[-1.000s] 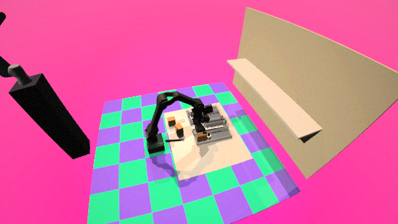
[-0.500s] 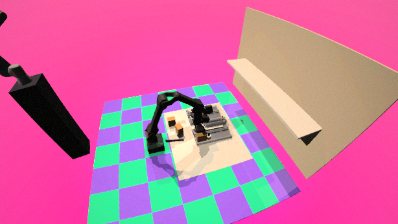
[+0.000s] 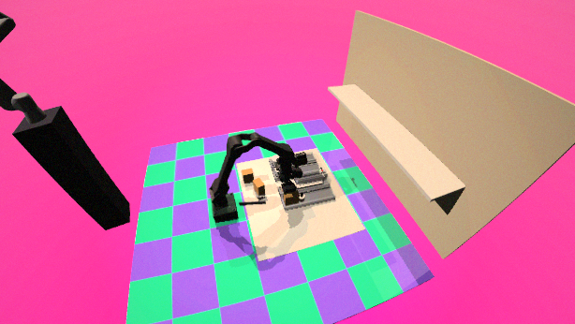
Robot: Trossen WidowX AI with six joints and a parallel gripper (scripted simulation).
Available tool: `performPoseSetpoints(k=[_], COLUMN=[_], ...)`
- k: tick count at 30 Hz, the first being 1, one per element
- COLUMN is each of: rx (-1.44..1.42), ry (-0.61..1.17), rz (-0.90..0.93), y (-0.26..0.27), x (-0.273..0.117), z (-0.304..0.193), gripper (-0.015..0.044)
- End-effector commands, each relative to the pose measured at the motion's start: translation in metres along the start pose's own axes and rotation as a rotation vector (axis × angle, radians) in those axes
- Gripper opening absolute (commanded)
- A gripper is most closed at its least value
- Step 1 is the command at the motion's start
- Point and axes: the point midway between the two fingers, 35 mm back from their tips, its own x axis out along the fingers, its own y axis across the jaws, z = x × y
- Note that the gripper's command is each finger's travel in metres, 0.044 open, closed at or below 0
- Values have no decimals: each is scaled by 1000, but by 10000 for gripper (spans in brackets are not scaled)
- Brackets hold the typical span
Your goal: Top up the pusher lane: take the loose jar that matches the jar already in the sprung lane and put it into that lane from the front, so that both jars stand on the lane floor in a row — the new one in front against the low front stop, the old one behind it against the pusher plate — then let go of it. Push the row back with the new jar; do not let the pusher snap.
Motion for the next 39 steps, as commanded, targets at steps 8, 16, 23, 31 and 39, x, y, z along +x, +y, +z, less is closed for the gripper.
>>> performPoseSetpoints(k=[8,16,23,31,39], rx=[-3,-3,-3,-3,-3], ry=[-19,-19,-19,-19,-19], rz=[1,1,1,1,1], y=[0,0,0,0,0], x=[3,5,6,7,7], z=[4,4,3,2,0], gripper=[0,0,0,0,0])
